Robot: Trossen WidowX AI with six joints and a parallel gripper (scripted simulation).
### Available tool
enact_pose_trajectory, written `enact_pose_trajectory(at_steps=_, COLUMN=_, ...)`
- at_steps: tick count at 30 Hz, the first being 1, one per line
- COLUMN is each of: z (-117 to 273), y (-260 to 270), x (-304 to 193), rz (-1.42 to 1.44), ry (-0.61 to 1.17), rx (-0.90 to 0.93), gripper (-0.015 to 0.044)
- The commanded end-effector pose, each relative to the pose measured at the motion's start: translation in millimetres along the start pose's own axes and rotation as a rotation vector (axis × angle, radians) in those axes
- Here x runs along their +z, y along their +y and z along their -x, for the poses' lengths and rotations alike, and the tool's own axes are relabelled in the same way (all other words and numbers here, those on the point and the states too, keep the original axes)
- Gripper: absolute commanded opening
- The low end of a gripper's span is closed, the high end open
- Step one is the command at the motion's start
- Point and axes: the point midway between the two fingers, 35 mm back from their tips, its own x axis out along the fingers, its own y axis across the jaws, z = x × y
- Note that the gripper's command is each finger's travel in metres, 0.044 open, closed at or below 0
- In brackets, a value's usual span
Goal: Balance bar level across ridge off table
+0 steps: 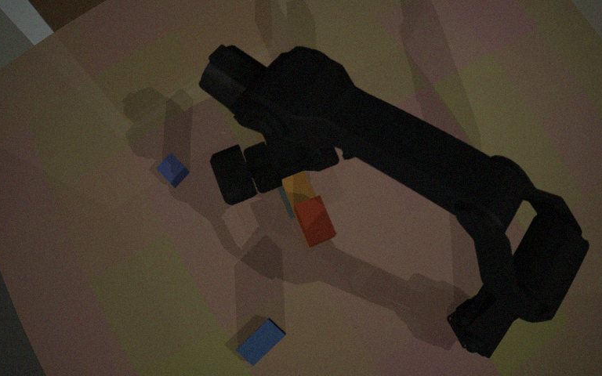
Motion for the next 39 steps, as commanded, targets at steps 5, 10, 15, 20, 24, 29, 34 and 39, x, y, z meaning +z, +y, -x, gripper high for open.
enact_pose_trajectory(at_steps=5, z=-3.7, y=-0.4, x=-0.2, rz=0.0, ry=0.003, rx=-0.002, gripper=0.0)
enact_pose_trajectory(at_steps=10, z=-4.1, y=-0.4, x=-0.1, rz=0.0, ry=0.003, rx=-0.002, gripper=0.0)
enact_pose_trajectory(at_steps=15, z=-4.6, y=-0.4, x=-0.1, rz=0.0, ry=0.003, rx=-0.002, gripper=0.0)
enact_pose_trajectory(at_steps=20, z=-5.1, y=-0.4, x=0.0, rz=0.0, ry=0.003, rx=-0.002, gripper=0.0)
enact_pose_trajectory(at_steps=24, z=-3.0, y=-0.4, x=0.0, rz=0.0, ry=0.003, rx=-0.002, gripper=0.0)
enact_pose_trajectory(at_steps=29, z=-1.1, y=-0.4, x=0.1, rz=0.0, ry=0.003, rx=-0.002, gripper=0.0)
enact_pose_trajectory(at_steps=34, z=-1.2, y=-0.4, x=0.2, rz=0.0, ry=0.003, rx=-0.002, gripper=0.0)
enact_pose_trajectory(at_steps=39, z=-0.3, y=0.0, x=0.5, rz=-0.001, ry=-0.002, rx=0.001, gripper=0.0)
